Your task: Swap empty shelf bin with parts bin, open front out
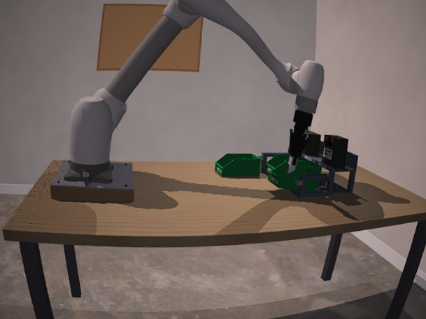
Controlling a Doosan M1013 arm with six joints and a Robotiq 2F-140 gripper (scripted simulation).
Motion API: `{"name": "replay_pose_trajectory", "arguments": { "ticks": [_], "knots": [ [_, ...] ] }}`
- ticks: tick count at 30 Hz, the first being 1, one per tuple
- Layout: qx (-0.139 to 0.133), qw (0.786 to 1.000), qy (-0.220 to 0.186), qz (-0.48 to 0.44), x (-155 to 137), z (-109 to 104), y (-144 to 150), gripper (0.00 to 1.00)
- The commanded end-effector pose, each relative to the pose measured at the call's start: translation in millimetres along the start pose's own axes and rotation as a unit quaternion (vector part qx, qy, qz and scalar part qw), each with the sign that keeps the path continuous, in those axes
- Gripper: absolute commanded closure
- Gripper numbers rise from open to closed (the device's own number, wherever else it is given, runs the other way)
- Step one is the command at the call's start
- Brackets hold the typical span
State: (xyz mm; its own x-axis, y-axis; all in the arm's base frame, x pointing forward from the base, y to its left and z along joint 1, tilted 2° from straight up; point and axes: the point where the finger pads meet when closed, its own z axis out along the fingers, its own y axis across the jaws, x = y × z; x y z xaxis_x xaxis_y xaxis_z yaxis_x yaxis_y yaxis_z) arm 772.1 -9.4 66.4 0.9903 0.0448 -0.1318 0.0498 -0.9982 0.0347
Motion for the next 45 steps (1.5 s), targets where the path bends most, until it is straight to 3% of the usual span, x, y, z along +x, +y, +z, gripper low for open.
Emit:
{"name": "replay_pose_trajectory", "arguments": {
  "ticks": [1, 45],
  "knots": [
    [0.0, 1.0, 0.001, 0.0, 1.2, -0.2, 0.0, 0.9],
    [0.0, 1.0, 0.013, 0.0, 11.9, -0.4, 0.0, 0.9]
  ]
}}
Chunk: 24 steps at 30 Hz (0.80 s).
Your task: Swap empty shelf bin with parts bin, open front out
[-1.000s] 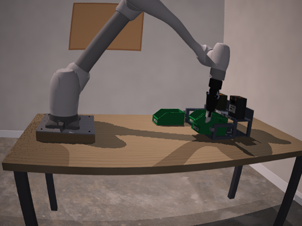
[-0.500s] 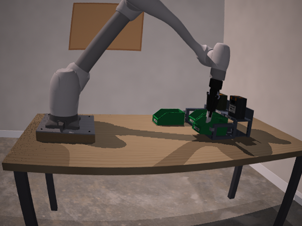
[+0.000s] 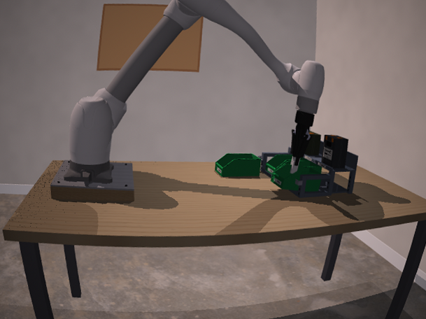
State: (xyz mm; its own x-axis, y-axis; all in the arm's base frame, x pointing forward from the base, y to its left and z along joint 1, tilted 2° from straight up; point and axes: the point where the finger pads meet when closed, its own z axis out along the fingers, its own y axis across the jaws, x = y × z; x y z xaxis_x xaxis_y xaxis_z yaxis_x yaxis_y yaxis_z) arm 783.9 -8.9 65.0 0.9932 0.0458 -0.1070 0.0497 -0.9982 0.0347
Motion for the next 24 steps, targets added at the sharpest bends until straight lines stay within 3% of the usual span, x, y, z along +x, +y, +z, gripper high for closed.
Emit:
{"name": "replay_pose_trajectory", "arguments": {
  "ticks": [1, 24],
  "knots": [
    [0.0, 1.0, 0.0, 0.0, 0.0, -0.2, 0.0, 0.9],
    [0.0, 1.0, 0.003, 0.0, 5.0, -0.5, 0.0, 0.9]
  ]
}}
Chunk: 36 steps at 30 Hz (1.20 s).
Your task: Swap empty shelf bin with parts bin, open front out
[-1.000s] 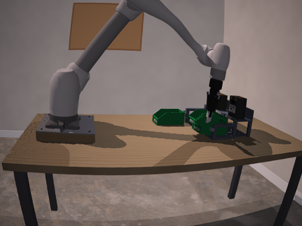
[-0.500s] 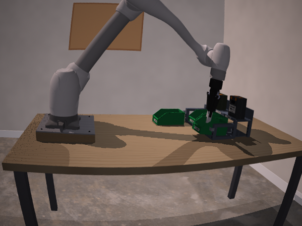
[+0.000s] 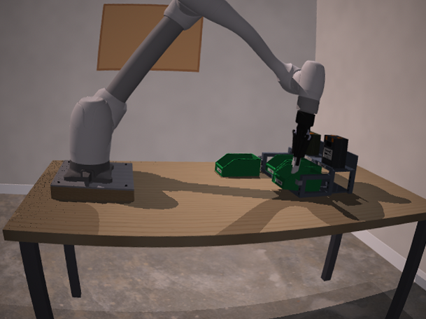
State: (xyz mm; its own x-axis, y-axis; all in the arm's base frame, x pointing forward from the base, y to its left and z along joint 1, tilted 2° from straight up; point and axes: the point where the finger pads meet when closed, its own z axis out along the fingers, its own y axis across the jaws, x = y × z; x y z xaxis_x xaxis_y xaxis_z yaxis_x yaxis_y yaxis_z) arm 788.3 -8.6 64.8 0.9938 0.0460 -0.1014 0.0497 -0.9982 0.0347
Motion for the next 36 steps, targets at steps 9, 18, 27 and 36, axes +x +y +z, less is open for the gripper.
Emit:
{"name": "replay_pose_trajectory", "arguments": {
  "ticks": [9, 18, 27, 36],
  "knots": [
    [0.0, 1.0, 0.003, 0.0, 4.7, -0.4, 0.0, 0.9],
    [0.0, 1.0, 0.006, 0.0, 10.0, -0.6, 0.0, 0.9],
    [0.0, 1.0, 0.008, 0.0, 12.9, -0.7, 0.0, 0.9],
    [0.0, 1.0, 0.009, 0.0, 14.4, -0.8, 0.0, 0.9]
  ]
}}
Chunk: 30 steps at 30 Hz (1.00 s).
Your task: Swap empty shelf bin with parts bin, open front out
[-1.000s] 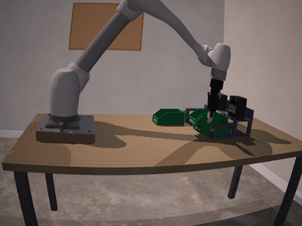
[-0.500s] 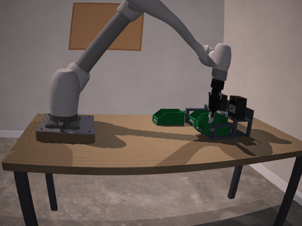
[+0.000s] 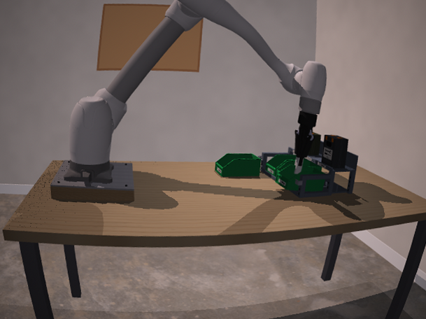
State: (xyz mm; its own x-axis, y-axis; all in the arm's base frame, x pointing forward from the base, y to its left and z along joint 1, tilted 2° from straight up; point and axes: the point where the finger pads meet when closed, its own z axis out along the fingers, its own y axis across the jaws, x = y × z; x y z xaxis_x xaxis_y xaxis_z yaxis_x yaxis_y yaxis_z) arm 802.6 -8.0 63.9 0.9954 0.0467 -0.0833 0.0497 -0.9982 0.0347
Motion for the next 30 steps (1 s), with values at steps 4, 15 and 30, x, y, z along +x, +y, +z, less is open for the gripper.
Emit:
{"name": "replay_pose_trajectory", "arguments": {
  "ticks": [4, 15, 30],
  "knots": [
    [0.0, 1.0, 0.0, 0.0, 0.1, -0.2, 0.0, 0.9],
    [0.0, 1.0, 0.0, 0.0, 0.1, -0.2, 0.0, 0.9],
    [0.0, 1.0, 0.015, 0.0, -1.0, 2.1, 0.0, 0.9]
  ]
}}
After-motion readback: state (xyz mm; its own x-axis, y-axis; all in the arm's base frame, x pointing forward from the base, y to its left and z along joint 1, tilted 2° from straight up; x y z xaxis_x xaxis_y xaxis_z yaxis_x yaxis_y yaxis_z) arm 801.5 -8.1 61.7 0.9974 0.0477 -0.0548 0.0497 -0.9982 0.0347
